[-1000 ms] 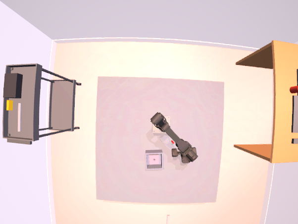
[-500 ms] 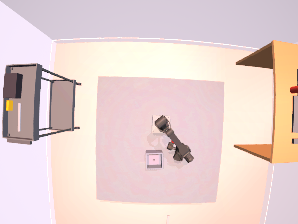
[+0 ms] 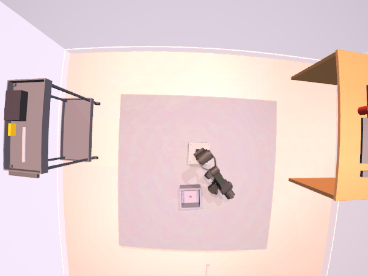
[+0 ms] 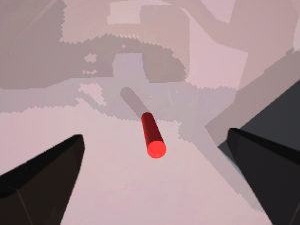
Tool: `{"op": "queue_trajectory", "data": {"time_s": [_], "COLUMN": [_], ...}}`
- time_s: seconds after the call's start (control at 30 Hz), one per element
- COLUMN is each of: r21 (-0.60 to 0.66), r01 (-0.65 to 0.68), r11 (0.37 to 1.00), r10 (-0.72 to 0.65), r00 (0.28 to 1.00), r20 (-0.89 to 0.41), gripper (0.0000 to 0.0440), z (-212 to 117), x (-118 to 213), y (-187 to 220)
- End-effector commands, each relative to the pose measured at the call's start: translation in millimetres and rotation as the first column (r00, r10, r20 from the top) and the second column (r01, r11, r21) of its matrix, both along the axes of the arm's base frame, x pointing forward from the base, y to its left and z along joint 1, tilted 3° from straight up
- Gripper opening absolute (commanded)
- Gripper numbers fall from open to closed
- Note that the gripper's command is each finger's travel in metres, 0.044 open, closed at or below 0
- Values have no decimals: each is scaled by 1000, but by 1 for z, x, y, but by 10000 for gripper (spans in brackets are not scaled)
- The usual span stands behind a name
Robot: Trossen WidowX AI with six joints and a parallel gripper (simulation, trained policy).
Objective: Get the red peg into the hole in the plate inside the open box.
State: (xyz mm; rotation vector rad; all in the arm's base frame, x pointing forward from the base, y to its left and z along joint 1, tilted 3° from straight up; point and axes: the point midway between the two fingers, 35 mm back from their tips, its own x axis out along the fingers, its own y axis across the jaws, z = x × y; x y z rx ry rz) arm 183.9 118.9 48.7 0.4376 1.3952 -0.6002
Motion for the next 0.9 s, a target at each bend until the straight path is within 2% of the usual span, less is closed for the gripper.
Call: {"op": "queue_trajectory", "data": {"time_s": [0.0,0.33,0.43,0.57,0.87], "r21": [-2,38,45,48,75], "r01": [48,155,178,213,250], "r11": [999,987,983,976,965], "r10": [-48,-155,-178,-212,-244], "r00": [999,988,984,977,966], "r20": [-18,-2,-3,-21,-80], "gripper": [432,430,409,322,88], "z": [-14,-54,-62,-71,-74], "x": [-4,-6,-8,-13,-14], "y": [-2,1,2,1,3]}}
